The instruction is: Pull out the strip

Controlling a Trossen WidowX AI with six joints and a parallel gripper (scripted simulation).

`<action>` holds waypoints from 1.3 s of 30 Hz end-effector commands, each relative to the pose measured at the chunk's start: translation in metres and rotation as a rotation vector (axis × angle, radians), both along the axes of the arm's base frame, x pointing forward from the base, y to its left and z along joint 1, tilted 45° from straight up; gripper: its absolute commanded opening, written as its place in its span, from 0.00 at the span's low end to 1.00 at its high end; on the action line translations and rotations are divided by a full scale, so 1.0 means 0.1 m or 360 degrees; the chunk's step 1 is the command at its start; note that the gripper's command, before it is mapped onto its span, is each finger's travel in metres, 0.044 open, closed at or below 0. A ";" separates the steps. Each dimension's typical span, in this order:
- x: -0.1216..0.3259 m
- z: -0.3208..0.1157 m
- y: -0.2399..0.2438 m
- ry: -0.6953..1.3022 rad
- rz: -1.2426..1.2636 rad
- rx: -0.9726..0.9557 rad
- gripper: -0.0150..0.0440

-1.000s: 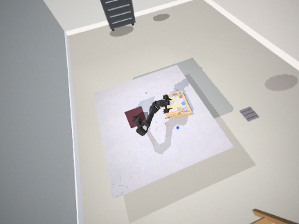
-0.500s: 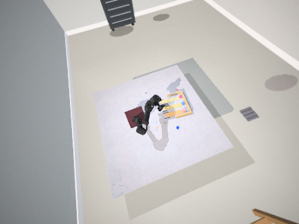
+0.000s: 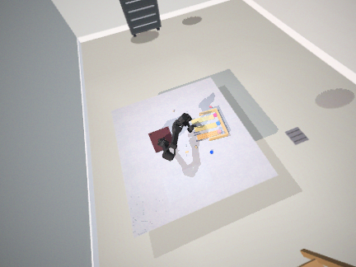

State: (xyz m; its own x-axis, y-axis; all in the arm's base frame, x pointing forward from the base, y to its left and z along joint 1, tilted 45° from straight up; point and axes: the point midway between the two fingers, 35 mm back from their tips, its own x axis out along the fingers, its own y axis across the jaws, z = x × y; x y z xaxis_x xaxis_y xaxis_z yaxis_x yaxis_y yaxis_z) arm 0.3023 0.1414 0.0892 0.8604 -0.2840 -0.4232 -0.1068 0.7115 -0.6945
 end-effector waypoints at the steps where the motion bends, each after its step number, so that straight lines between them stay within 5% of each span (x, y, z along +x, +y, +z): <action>1: -0.01 -0.01 -0.02 0.0007 0.0001 -0.0020 0.93; 17: 0.72 -0.17 -0.77 0.0635 -0.0794 -0.0049 0.26; 24: 0.82 -0.16 -1.27 0.0902 -0.1220 -0.0040 0.25; 39: 0.81 -0.20 -1.32 0.0909 -0.1232 -0.0039 0.25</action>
